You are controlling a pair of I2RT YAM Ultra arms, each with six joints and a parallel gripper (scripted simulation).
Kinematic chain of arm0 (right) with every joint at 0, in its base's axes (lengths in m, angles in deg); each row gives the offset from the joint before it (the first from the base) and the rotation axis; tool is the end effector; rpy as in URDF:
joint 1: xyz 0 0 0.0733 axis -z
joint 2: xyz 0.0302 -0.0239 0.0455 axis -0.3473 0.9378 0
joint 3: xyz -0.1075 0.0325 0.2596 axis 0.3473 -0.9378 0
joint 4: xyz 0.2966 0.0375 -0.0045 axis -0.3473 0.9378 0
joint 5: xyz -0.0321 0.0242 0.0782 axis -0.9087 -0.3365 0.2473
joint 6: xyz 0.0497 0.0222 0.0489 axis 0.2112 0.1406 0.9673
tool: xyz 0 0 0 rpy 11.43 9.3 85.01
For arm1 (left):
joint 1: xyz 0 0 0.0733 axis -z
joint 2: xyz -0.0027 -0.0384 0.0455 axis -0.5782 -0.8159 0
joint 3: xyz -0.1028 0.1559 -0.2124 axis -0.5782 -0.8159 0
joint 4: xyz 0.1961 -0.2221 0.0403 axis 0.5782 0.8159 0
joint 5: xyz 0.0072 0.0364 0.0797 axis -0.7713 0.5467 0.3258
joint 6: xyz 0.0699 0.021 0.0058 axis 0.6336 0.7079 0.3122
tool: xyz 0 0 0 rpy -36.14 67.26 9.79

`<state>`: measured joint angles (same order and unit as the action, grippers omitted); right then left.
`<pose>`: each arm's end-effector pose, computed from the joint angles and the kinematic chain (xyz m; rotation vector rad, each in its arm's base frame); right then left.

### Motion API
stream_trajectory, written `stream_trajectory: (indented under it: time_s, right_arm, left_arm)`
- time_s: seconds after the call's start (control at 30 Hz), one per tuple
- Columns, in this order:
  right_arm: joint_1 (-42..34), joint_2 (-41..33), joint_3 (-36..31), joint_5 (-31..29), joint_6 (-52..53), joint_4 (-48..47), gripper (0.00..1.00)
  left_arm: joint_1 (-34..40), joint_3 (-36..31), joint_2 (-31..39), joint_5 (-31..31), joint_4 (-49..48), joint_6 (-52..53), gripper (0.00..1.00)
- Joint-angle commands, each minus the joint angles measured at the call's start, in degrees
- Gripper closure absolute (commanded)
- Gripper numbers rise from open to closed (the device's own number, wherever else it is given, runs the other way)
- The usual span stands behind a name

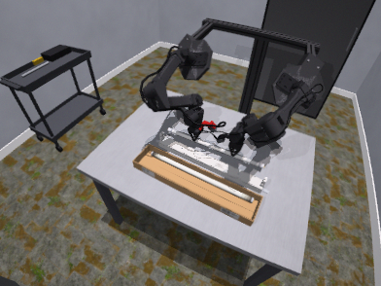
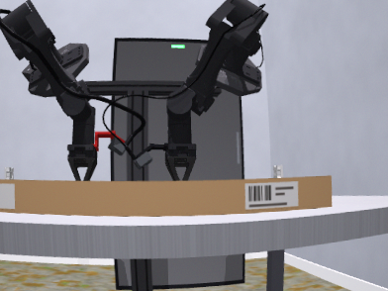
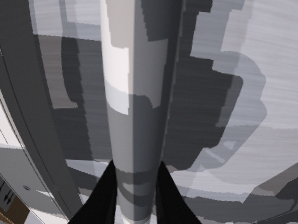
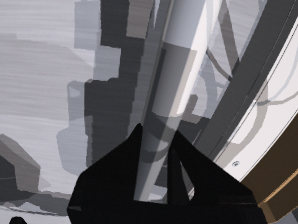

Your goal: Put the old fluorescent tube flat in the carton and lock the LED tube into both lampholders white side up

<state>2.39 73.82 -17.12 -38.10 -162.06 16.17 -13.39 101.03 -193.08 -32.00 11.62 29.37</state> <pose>0.3318 0.0718 -0.0769 -1.7786 1.5804 -1.4102 0.3547 -0.1007 -0.0673 1.5747 1.7001 1.3342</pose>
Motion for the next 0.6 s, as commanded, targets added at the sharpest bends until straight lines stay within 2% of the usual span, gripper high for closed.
stream_trajectory:
  time_s: [0.0,0.4,0.57]
  right_arm:
    - [-0.33,1.86,-1.64,0.81,-1.0,-1.59,0.89]
    - [0.32,4.73,-1.75,1.59,-3.1,-9.68,0.89]
    - [-0.24,5.46,-2.13,1.71,-3.24,-9.63,0.89]
  left_arm:
    - [1.53,-1.93,-1.19,-0.18,-1.29,1.26,0.89]
    - [1.65,-2.13,-3.83,0.52,-9.29,3.63,0.89]
    - [1.61,-2.41,-4.39,-0.24,-9.25,3.8,0.89]
